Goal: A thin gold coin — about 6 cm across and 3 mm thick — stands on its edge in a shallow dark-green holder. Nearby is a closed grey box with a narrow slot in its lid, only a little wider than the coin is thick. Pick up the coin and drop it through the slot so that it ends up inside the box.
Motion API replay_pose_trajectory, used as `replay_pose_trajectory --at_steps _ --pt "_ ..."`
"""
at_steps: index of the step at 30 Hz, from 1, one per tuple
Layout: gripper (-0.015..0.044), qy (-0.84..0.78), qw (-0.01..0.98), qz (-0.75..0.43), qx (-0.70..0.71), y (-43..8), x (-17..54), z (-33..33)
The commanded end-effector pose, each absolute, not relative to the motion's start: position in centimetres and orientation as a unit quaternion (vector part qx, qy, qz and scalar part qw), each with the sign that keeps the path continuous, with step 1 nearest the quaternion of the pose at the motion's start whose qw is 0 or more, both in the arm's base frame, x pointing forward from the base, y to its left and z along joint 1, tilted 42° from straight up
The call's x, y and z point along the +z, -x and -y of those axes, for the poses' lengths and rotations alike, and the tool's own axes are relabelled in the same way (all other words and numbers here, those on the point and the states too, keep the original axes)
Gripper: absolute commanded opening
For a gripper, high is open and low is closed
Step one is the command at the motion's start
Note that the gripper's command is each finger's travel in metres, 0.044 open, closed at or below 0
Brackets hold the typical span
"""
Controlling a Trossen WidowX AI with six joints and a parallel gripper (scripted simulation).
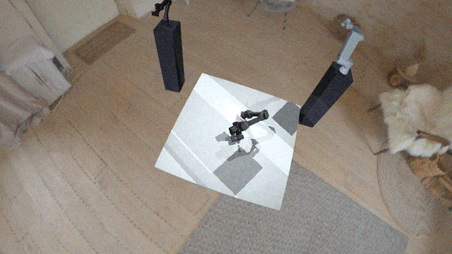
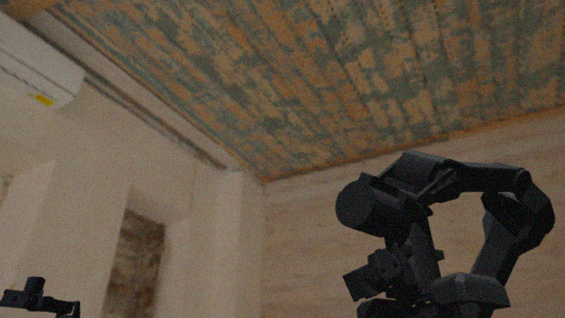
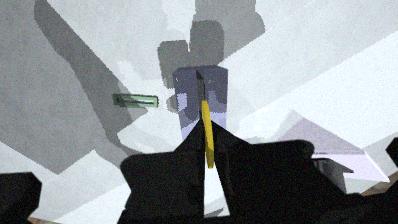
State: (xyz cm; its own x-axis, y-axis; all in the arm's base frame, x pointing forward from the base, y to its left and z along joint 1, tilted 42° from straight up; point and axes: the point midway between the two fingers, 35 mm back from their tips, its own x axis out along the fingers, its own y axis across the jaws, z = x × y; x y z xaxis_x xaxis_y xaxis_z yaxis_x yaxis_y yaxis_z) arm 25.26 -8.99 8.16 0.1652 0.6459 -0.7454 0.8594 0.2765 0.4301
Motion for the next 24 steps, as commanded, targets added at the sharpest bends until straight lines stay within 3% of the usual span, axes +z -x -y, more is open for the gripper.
replay_pose_trajectory --at_steps 1,24 --pt "0.0 -0.59 0.484 -0.637 -0.111 -25.21 8.16 8.99" --pt "0.0 -0.592 0.482 -0.636 -0.111 -25.31 7.55 8.32"
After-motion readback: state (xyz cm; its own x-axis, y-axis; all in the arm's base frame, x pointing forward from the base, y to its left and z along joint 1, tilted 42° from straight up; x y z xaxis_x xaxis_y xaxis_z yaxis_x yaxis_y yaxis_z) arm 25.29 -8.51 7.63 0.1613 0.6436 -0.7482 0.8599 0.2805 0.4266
